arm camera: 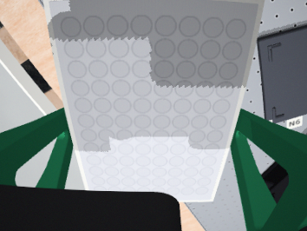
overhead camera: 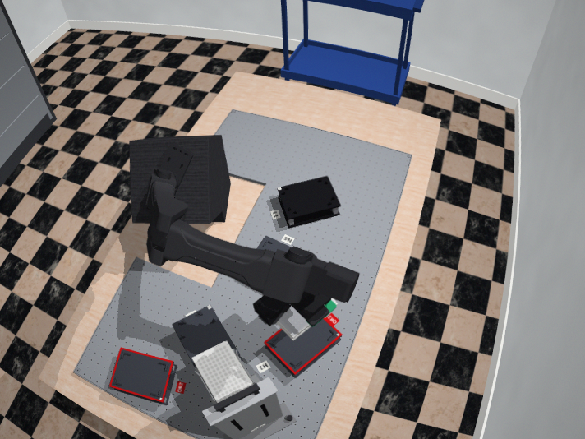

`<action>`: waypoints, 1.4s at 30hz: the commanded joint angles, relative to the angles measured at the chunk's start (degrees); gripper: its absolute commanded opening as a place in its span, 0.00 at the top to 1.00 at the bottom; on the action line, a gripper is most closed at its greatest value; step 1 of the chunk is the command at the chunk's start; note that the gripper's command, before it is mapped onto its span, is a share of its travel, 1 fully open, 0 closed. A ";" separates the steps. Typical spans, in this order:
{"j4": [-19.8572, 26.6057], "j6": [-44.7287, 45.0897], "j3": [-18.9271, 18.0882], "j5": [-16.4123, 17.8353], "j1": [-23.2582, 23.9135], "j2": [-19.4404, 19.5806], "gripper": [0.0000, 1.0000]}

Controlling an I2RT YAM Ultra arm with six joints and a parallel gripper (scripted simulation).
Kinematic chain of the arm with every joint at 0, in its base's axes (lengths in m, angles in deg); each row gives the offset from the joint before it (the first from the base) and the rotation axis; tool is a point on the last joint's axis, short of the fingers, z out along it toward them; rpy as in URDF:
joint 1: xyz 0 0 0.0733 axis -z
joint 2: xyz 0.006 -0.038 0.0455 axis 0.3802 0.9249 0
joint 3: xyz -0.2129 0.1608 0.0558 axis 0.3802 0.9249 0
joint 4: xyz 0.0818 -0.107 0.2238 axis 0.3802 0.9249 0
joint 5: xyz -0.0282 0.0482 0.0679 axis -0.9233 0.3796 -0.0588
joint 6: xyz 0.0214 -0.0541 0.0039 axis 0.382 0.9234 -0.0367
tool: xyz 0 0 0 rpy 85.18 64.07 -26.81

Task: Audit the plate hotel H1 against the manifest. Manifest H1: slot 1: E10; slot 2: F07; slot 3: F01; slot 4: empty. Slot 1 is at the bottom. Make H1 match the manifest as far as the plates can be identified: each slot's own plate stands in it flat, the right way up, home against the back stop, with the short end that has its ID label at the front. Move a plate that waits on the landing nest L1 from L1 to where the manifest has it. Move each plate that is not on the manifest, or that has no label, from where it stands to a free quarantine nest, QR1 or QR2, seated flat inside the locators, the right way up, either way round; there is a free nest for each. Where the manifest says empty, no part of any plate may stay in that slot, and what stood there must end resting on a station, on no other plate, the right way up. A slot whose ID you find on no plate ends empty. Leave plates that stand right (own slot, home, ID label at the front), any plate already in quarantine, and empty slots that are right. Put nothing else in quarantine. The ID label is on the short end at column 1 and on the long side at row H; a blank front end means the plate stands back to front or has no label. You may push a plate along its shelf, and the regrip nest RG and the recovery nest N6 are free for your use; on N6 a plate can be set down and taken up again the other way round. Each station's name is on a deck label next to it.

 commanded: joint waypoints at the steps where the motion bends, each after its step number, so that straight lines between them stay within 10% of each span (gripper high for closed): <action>1: 1.88 -0.69 -2.01 -0.97 -1.51 -1.87 0.13; 16: 2.00 -0.67 -2.09 -0.98 -1.53 -1.84 0.13; 42: -14.66 7.64 8.93 1.39 5.04 1.61 0.13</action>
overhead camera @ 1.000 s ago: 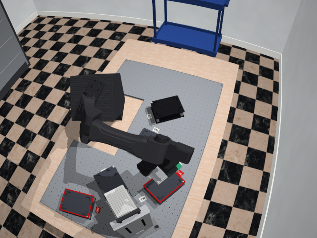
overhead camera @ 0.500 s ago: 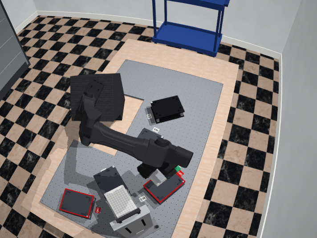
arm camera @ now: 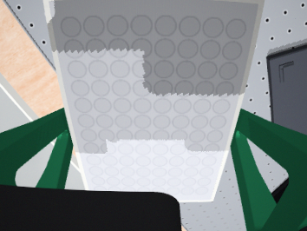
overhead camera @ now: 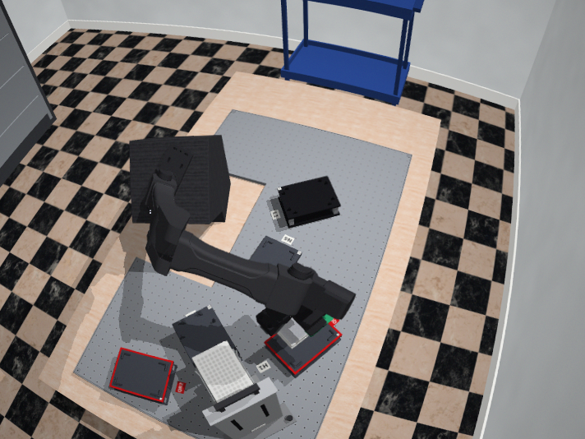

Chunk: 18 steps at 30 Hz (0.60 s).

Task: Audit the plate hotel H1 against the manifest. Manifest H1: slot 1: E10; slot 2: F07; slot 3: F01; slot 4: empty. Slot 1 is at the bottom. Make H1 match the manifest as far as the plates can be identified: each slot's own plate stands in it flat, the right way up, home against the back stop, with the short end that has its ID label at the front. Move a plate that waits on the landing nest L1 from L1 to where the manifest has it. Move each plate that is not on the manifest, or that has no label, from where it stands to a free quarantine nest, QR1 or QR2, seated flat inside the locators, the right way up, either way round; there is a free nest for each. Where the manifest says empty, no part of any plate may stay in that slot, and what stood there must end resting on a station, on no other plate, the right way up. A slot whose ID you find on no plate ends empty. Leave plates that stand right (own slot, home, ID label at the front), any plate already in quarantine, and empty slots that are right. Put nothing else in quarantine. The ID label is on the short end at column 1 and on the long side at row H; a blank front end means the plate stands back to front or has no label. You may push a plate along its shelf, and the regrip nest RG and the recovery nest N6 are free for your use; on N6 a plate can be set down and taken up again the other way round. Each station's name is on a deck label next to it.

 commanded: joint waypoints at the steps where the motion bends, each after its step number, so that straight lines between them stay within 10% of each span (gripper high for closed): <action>1: -3.28 1.89 1.32 0.12 -1.09 0.52 0.13; 18: -11.95 6.38 4.94 1.73 2.51 2.76 0.13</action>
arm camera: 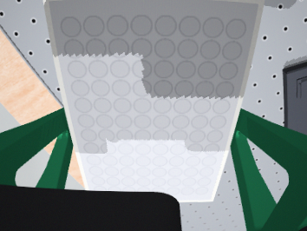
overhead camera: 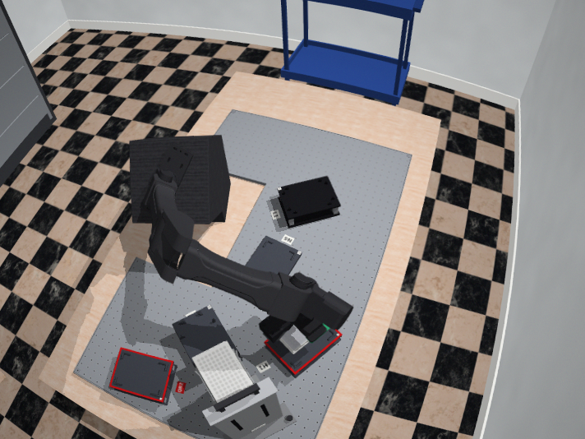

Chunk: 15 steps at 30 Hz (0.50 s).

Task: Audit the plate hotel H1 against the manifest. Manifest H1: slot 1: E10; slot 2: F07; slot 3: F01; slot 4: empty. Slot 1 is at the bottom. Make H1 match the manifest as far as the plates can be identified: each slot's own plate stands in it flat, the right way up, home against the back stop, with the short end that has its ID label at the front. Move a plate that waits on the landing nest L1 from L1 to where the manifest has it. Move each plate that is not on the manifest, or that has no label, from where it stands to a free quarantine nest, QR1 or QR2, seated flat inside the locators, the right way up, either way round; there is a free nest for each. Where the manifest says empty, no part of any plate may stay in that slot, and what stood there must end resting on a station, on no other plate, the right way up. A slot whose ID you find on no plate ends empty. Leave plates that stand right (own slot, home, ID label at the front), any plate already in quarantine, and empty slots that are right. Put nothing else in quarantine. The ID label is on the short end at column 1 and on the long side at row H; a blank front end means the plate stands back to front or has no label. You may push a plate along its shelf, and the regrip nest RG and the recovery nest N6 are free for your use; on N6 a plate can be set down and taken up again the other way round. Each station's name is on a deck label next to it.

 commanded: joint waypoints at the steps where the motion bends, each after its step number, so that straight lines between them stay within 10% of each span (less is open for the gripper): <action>1: -3.16 1.78 0.41 0.37 -0.93 0.89 0.13; 15: -7.07 3.82 1.16 0.51 0.75 0.32 0.13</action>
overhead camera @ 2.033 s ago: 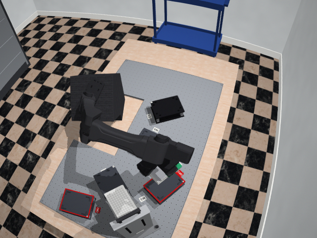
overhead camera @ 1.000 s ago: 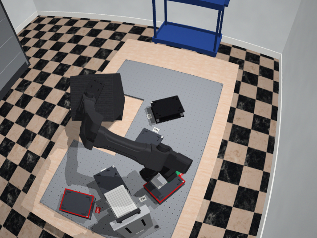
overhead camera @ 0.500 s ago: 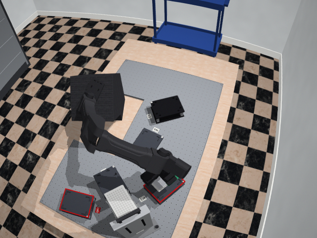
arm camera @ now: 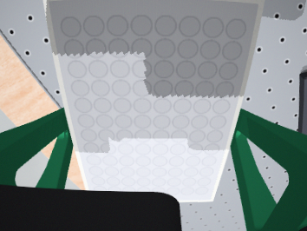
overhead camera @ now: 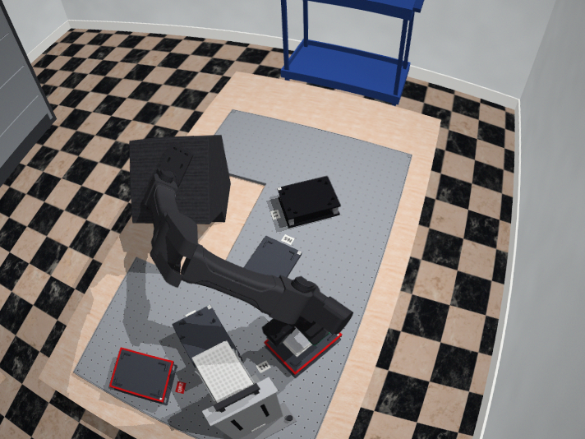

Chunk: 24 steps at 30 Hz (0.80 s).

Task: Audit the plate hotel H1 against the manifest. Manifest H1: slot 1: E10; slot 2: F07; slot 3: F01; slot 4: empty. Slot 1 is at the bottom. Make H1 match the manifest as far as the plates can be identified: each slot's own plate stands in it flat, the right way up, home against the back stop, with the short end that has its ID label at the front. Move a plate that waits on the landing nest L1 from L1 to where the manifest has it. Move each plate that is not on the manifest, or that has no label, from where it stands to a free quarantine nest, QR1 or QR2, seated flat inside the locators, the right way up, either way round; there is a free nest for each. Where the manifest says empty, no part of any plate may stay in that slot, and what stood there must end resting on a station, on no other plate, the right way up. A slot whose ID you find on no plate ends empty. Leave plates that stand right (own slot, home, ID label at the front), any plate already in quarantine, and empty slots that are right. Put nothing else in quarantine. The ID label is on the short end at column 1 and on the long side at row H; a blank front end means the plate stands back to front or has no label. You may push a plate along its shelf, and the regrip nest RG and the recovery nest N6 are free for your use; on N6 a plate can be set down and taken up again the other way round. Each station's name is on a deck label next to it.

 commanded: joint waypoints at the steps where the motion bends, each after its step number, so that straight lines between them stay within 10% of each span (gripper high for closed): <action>1: -1.22 0.69 0.05 -0.66 -0.79 -1.59 0.13; 24: -1.03 1.02 1.13 -0.52 -0.38 -2.34 0.13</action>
